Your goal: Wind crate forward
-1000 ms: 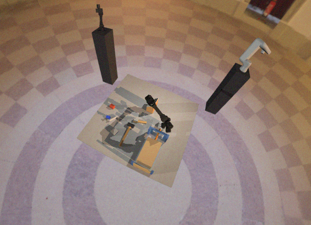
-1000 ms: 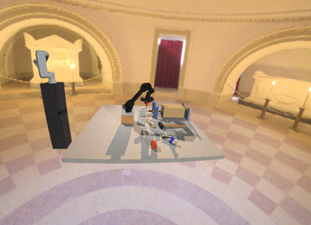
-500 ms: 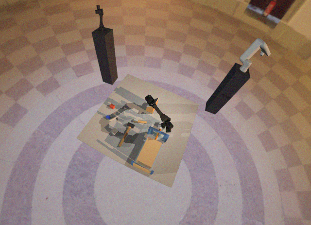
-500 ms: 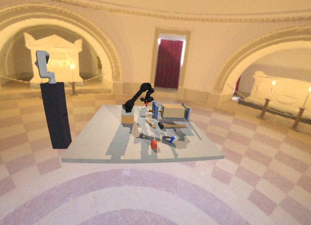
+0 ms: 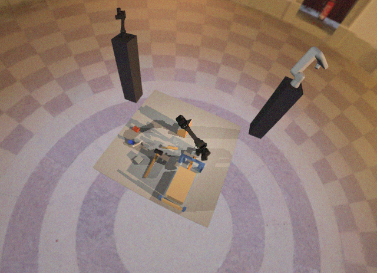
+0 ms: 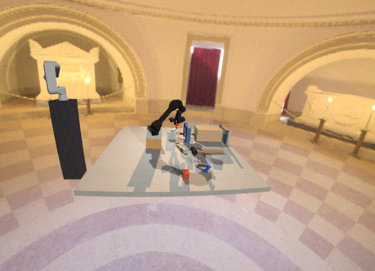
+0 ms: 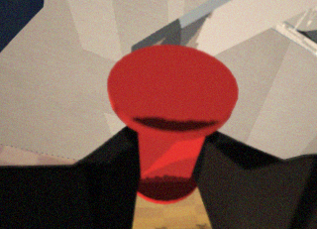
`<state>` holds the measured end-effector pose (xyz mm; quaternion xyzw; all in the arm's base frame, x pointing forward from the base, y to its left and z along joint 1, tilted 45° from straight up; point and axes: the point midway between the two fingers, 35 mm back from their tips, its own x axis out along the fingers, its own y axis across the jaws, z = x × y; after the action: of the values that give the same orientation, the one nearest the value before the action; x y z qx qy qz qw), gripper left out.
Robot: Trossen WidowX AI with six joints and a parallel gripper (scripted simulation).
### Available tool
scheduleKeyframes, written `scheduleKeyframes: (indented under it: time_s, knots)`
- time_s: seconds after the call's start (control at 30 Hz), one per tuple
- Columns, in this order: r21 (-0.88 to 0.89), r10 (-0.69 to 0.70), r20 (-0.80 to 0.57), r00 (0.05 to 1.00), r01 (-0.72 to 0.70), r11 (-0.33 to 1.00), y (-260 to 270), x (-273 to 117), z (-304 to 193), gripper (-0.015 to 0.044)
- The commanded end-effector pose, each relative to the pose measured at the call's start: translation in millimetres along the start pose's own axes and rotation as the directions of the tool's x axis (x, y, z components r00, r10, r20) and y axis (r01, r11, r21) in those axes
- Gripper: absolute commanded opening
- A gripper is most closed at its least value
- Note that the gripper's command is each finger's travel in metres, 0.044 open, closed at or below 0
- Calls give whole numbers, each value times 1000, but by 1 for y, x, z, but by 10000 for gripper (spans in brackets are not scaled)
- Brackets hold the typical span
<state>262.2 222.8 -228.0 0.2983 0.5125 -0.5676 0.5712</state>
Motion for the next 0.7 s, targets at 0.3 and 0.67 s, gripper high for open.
scheduleKeyframes:
  time_s: [0.3,0.67]
  knots:
    - [-37,-46,-22,999,46,998,-21,10,-18,0]
    - [-37,-46,-22,999,46,998,-21,10,-18,0]
